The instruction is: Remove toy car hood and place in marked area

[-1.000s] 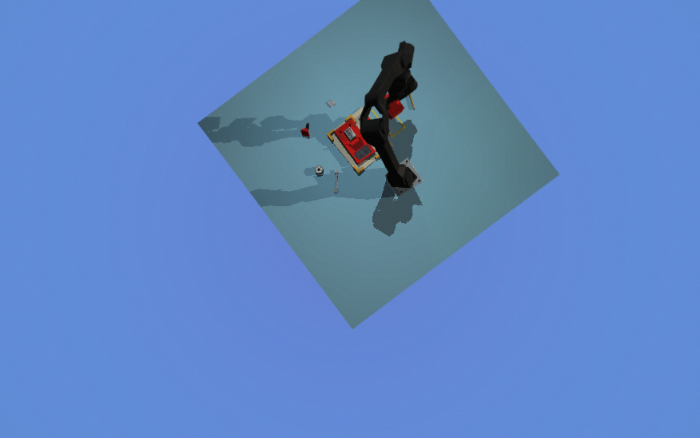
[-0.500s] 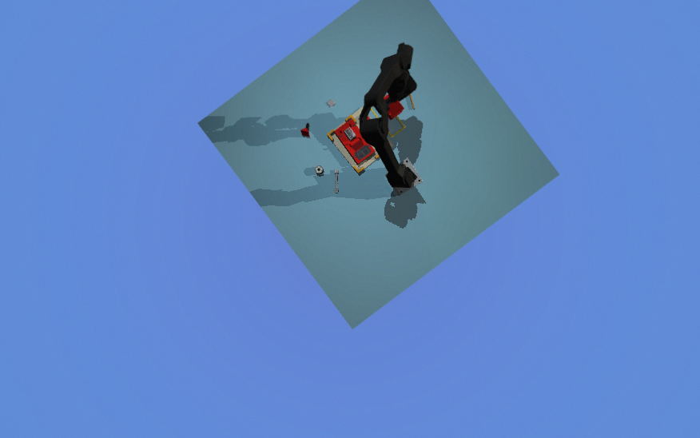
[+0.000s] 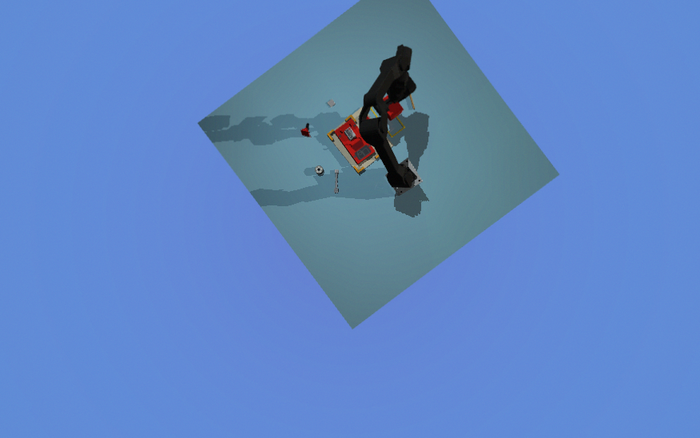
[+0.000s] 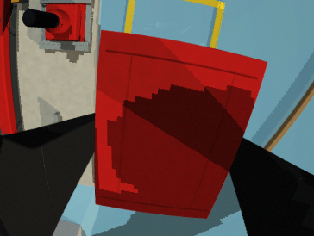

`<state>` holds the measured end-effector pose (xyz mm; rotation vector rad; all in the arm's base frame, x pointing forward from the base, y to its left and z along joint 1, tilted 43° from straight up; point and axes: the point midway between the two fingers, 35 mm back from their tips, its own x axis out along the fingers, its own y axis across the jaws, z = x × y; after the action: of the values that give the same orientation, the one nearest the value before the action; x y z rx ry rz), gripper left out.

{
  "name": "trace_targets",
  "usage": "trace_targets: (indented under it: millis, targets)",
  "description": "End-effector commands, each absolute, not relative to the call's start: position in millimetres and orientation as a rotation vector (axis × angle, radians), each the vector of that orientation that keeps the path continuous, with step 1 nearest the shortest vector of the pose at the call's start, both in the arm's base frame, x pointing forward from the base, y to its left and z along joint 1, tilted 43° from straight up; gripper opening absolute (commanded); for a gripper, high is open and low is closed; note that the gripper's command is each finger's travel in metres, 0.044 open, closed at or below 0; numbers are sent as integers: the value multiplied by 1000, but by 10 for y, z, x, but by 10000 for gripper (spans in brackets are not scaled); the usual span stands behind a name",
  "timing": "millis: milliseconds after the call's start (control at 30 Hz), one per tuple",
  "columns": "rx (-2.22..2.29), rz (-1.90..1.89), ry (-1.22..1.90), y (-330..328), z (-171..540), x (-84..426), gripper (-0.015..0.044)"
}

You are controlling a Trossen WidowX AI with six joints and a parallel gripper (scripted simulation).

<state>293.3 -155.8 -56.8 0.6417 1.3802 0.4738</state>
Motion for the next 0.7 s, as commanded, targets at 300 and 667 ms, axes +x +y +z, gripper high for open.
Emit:
trace_targets:
  millis: [300,667]
  targets:
    - [652,473,1381,-1498,-628,2937,0]
    - [652,473,1381,-1458,-674,2947,0]
